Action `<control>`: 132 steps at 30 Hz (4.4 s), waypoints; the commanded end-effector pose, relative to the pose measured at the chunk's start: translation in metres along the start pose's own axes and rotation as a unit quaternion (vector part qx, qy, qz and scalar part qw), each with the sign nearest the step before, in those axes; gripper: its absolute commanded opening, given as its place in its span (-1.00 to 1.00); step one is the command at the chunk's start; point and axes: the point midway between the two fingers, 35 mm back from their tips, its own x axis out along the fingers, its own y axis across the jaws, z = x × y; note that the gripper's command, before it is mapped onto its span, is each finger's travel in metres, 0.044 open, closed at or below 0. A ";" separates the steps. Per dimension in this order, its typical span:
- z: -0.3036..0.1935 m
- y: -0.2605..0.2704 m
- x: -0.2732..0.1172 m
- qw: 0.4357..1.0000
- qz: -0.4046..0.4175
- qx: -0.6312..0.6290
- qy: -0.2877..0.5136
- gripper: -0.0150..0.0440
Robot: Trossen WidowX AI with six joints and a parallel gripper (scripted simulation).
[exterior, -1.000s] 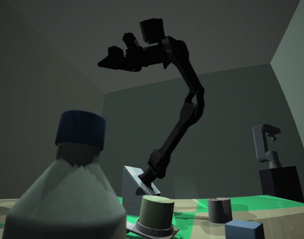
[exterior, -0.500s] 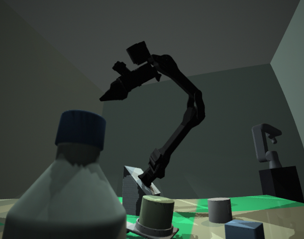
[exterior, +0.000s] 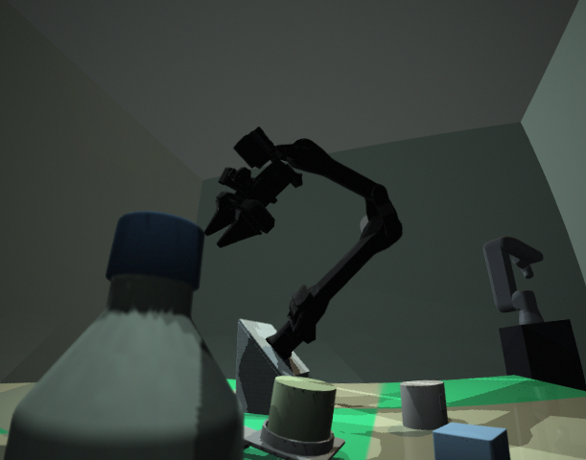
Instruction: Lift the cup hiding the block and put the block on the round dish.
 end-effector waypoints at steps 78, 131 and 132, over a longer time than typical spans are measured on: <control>-0.047 0.247 0.034 0.614 0.351 -0.700 -0.099 1.00; -0.084 0.315 0.089 0.536 0.355 -0.759 -0.101 1.00; -0.085 0.316 0.089 0.536 0.356 -0.759 -0.101 1.00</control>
